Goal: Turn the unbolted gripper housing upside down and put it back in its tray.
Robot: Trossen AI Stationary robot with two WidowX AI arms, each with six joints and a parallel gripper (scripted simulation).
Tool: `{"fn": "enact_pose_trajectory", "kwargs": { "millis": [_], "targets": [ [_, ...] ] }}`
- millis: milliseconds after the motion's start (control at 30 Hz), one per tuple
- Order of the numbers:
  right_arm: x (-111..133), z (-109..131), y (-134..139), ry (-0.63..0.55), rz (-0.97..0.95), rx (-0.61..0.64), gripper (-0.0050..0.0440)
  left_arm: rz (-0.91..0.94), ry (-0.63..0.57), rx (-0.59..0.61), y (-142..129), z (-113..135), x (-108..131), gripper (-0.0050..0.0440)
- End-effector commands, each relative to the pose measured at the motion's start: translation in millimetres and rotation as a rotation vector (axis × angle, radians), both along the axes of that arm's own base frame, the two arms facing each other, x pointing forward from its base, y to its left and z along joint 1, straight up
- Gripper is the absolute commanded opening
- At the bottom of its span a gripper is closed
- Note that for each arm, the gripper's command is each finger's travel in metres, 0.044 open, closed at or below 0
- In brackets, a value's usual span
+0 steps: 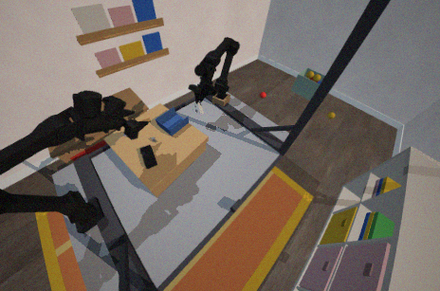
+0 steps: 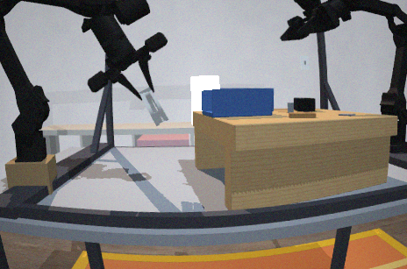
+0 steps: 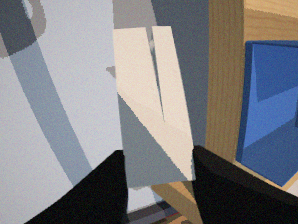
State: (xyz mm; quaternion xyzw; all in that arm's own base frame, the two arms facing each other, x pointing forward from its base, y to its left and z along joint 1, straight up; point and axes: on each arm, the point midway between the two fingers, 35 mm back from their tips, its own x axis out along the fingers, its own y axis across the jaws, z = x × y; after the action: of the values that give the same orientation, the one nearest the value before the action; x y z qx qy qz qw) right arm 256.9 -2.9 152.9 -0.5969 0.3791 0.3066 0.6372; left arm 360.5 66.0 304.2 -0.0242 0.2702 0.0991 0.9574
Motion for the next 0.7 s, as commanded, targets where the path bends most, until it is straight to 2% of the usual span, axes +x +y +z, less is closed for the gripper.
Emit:
{"fn": "enact_pose_trajectory", "kwargs": {
  "millis": [0,667],
  "targets": [
    [3.6,14.1,-0.5,-0.029,-0.006,-0.001,0.0110,0.000,-0.028,-0.003,-0.7,9.7,-1.7,0.0439],
    [3.3,32.0,-0.5,-0.029,-0.006,-0.001,0.0110,0.000,-0.028,-0.003,-0.7,9.7,-1.7,0.0439]
  ]
}}
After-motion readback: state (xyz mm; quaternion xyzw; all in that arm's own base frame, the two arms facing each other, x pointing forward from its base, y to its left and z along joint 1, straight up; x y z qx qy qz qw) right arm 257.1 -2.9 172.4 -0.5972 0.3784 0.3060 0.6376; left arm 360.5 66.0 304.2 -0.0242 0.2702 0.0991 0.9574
